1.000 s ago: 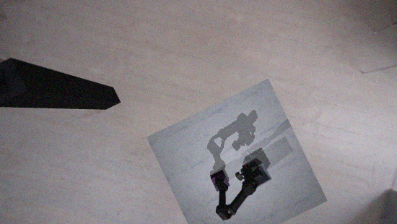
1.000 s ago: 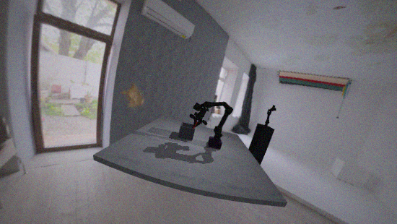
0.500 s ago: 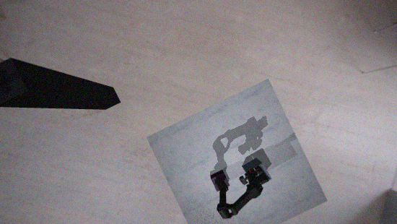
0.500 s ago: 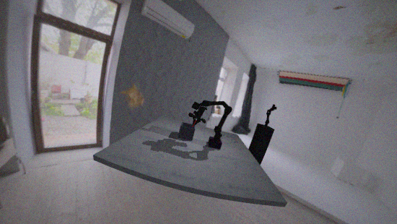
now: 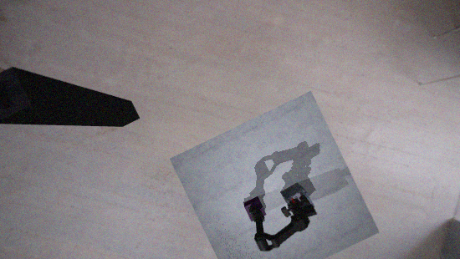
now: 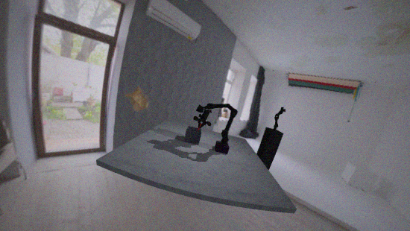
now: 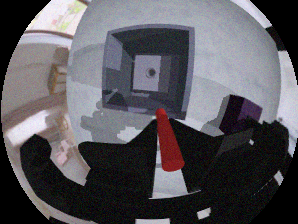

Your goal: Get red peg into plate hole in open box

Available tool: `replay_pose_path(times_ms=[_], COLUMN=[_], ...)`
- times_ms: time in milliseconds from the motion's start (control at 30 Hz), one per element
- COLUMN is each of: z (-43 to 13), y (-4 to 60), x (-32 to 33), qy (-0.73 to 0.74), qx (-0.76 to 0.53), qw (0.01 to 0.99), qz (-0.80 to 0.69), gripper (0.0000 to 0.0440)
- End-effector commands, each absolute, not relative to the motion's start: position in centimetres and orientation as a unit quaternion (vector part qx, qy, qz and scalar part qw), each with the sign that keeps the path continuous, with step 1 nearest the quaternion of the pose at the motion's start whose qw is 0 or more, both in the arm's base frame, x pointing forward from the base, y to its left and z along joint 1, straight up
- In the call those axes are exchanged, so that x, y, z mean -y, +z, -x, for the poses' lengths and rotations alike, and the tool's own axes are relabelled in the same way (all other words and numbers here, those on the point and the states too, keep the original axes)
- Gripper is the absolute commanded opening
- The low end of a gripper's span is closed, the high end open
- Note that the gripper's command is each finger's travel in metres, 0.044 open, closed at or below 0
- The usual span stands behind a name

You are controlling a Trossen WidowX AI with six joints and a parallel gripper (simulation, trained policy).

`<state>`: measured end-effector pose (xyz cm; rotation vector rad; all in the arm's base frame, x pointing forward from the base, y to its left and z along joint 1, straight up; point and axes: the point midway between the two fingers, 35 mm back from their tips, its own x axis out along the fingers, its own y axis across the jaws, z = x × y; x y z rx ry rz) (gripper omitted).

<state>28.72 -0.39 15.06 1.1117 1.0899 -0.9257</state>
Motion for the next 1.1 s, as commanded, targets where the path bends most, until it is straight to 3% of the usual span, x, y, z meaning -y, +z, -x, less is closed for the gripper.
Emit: replay_pose_path(times_ms=[0,1067], z=[-29.1,-32.2], y=[14.9,8.9], x=[1.1,5.8], qy=[-0.404,-0.412], qx=[-0.477,-0.505], qw=[0.615,0.598], qz=[-0.482,-0.467], gripper=[0.0000,0.0000])
